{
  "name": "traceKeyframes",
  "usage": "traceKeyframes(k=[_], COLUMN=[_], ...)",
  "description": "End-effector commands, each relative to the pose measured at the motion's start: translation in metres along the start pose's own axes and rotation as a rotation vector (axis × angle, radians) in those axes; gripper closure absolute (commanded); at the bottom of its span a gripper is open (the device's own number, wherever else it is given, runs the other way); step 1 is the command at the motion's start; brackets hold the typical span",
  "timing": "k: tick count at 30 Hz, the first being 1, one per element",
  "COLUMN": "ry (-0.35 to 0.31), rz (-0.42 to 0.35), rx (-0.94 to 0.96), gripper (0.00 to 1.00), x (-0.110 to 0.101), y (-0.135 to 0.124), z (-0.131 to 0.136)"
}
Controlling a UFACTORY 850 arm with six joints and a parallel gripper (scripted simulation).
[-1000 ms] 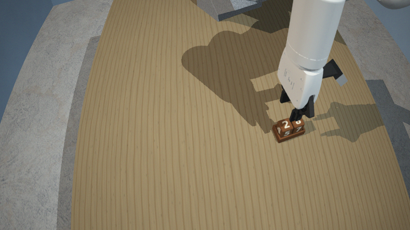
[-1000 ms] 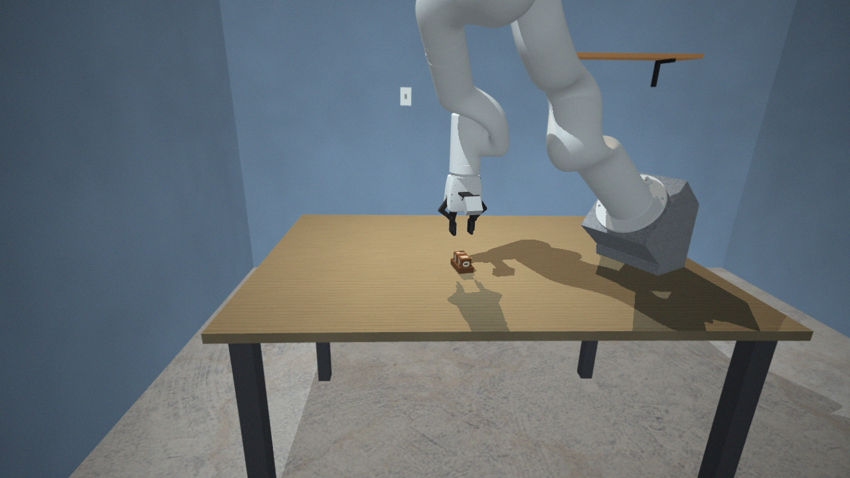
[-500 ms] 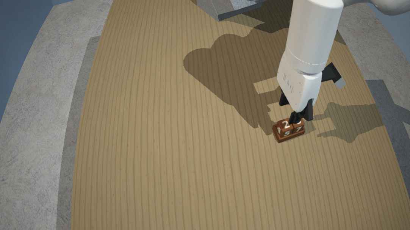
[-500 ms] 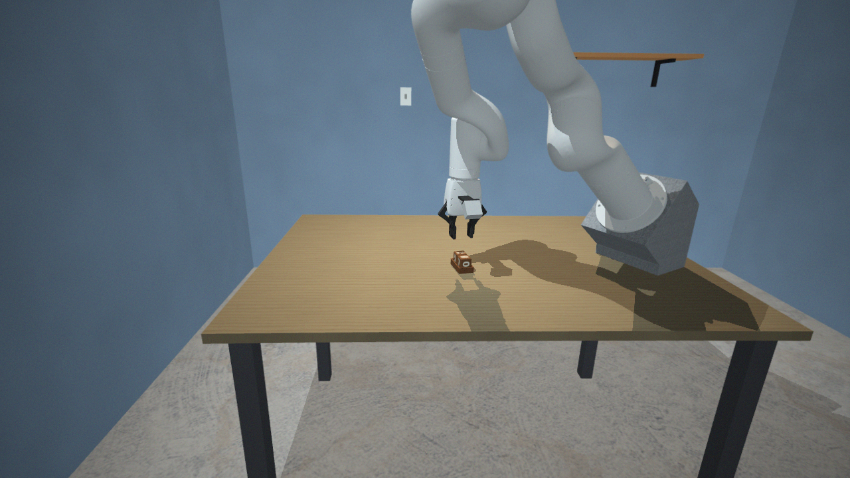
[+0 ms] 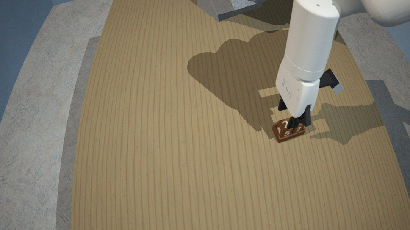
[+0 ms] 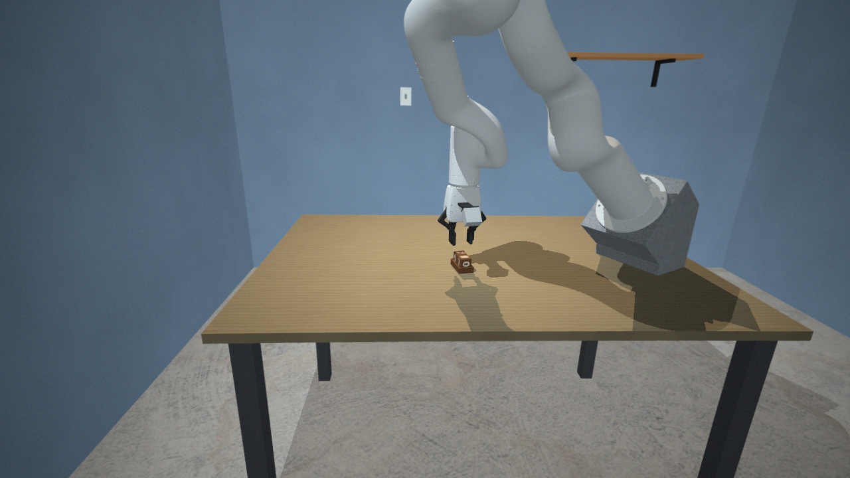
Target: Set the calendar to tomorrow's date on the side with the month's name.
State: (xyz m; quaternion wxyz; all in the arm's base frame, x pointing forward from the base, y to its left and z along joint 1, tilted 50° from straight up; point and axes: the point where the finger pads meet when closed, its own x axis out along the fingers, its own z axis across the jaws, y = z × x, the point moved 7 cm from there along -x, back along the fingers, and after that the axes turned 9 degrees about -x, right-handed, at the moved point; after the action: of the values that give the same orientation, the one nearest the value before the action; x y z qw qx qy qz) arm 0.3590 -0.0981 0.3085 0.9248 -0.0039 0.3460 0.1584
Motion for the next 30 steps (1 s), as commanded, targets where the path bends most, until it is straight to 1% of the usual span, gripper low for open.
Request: traceKeyframes(k=[1, 16, 30], ry=[-0.001, -0.001, -0.001], rz=[-0.001, -0.001, -0.001], rx=[0.0, 0.0, 0.0], gripper=[0.51, 0.51, 0.51], x=[0.007, 0.019, 0.021], y=[0.0, 0.0, 0.0], z=[0.0, 0.001, 0.001])
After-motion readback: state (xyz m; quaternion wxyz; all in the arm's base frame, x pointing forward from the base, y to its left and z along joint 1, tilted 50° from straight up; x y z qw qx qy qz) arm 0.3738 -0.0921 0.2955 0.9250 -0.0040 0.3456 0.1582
